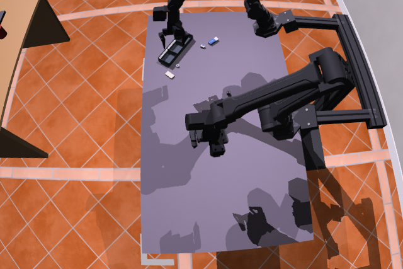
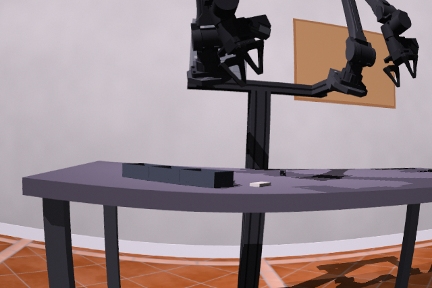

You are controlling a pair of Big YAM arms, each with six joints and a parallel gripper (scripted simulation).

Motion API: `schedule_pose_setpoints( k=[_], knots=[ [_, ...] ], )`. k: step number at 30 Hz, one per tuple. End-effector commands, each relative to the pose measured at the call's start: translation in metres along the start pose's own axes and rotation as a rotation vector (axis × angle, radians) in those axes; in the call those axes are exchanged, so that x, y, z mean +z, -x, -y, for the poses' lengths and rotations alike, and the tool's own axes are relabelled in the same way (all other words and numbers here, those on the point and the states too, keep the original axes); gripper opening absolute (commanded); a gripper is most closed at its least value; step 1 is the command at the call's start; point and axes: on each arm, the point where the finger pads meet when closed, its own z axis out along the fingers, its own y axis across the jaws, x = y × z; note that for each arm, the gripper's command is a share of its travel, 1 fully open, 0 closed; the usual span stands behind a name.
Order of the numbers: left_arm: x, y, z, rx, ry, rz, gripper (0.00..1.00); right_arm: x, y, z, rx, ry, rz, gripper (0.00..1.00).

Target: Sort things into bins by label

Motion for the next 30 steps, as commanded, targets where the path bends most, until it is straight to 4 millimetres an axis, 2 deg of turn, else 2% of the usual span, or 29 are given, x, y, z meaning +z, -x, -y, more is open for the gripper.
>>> schedule_pose_setpoints(
  k=[1,2,4,12,17,27,30],
  knots=[
    [-0.007,-0.002,-0.023,-0.006,0.032,-0.025,1.0,-0.002,0.0,0.003,-0.003,-0.008,-0.001,1.0],
    [-0.008,-0.004,-0.03,-0.006,0.043,-0.038,1.0,-0.002,0.0,0.003,-0.003,-0.008,-0.001,1.0],
    [-0.008,-0.004,-0.03,-0.006,0.043,-0.038,1.0,-0.002,0.0,0.003,-0.003,-0.008,-0.001,1.0],
    [-0.017,-0.02,-0.089,-0.009,0.134,-0.144,1.0,-0.002,0.0,0.003,-0.003,-0.008,-0.001,1.0],
    [-0.02,-0.028,-0.116,-0.014,0.175,-0.19,1.0,-0.002,0.0,0.003,-0.003,-0.008,-0.001,1.0],
    [-0.021,-0.031,-0.127,-0.016,0.193,-0.21,1.0,-0.002,0.0,0.003,-0.003,-0.008,-0.001,1.0],
    [-0.019,-0.025,-0.127,-0.045,0.198,-0.189,1.0,-0.002,0.0,0.003,-0.003,-0.008,-0.001,1.0]
  ],
)
